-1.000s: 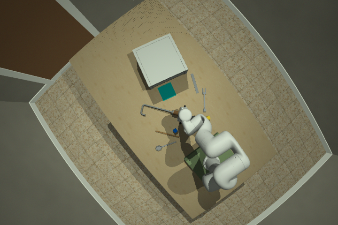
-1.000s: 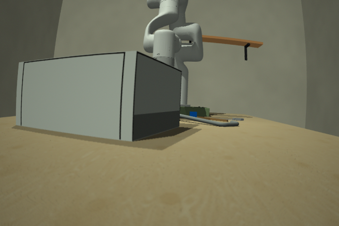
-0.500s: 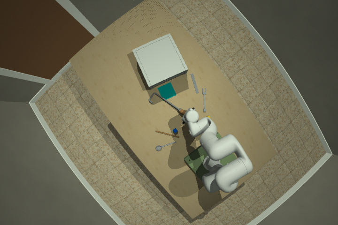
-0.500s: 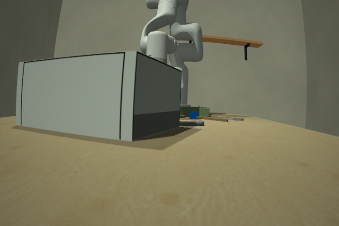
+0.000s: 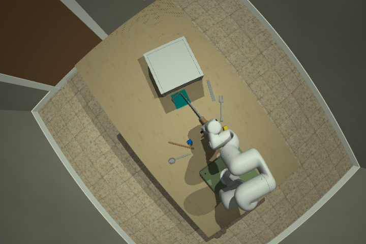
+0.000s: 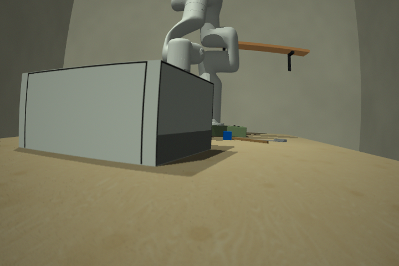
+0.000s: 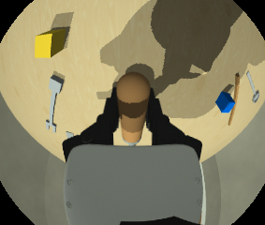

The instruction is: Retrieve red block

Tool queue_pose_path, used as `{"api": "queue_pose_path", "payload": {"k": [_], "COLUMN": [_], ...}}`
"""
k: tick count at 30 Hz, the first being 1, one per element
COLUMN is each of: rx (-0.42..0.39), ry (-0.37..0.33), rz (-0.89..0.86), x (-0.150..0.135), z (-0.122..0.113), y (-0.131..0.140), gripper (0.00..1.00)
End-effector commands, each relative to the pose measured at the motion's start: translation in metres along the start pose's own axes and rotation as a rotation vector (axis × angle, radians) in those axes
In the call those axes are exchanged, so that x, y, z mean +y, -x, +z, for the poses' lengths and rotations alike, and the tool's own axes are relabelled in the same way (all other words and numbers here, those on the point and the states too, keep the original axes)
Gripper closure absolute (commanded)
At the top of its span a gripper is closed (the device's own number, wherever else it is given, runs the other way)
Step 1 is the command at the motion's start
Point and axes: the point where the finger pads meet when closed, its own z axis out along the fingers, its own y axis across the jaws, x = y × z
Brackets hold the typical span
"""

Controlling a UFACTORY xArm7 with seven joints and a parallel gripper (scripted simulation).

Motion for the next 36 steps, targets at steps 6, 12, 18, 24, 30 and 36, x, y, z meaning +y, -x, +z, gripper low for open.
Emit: {"api": "queue_pose_path", "payload": {"k": [6, 12, 18, 24, 30, 36], "rx": [-0.004, -0.004, -0.004, -0.004, -0.004, -0.004], "ry": [-0.006, -0.006, -0.006, -0.006, -0.006, -0.006], "rz": [0.132, 0.191, 0.227, 0.241, 0.248, 0.249], "x": [-0.010, -0.015, -0.018, -0.019, -0.019, -0.019], "z": [-0.001, -0.001, -0.001, -0.001, -0.001, -0.001], "y": [-0.009, -0.014, -0.017, -0.019, -0.019, -0.019], "gripper": [1.00, 1.00, 1.00, 1.00, 1.00, 1.00]}}
